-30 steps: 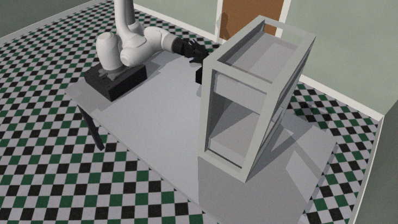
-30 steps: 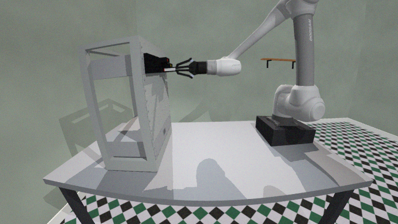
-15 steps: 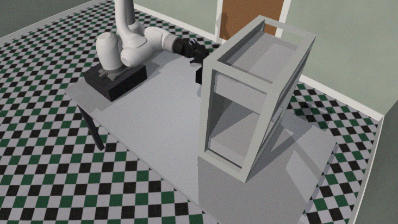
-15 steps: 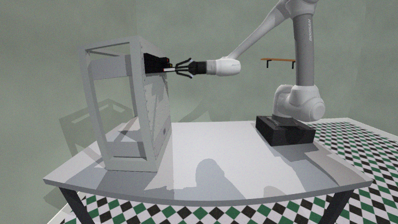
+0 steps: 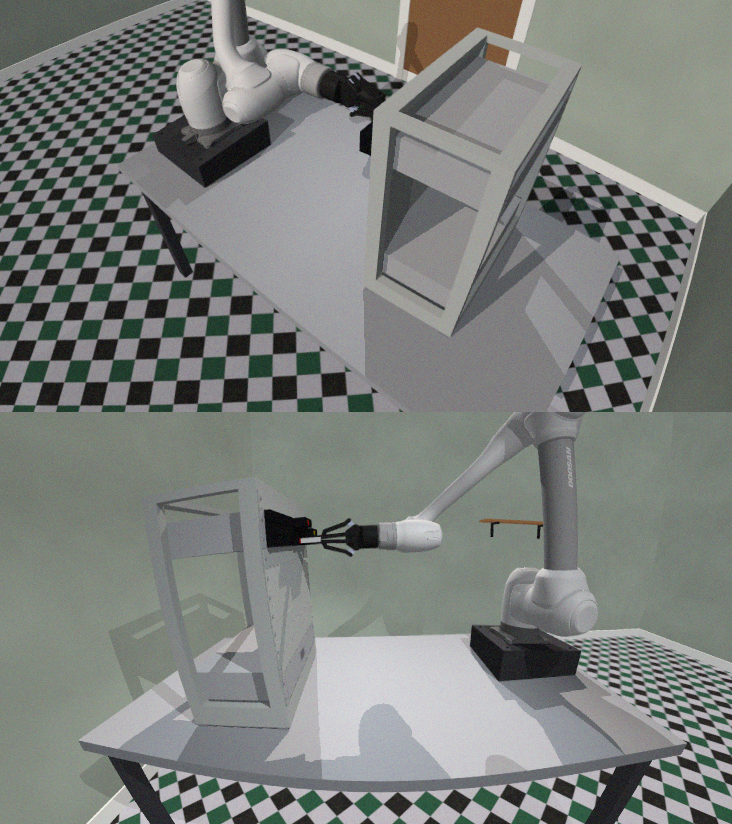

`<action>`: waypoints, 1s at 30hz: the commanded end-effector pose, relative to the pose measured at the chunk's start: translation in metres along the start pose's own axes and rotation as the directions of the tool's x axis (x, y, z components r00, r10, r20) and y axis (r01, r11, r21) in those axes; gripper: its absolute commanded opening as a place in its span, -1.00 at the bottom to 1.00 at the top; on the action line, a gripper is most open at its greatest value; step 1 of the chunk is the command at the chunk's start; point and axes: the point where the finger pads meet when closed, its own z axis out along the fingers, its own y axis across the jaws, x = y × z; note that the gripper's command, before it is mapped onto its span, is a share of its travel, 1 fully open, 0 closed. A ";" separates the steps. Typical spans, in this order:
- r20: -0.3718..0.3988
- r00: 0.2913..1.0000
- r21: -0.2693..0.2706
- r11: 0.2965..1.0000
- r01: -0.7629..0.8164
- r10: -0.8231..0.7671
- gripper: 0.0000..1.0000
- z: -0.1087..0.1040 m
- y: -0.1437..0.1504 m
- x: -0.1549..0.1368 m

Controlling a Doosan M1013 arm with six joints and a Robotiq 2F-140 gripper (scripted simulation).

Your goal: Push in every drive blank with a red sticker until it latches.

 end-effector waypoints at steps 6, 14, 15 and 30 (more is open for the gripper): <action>0.000 1.000 0.000 1.000 0.000 0.000 -1.00 0.000 0.000 0.000; 0.000 1.000 0.000 1.000 0.000 0.000 -1.00 0.003 0.000 0.000; 0.000 1.000 0.000 1.000 0.000 0.000 -1.00 0.003 0.000 0.000; 0.000 1.000 0.000 1.000 0.000 0.000 -1.00 0.006 0.000 0.000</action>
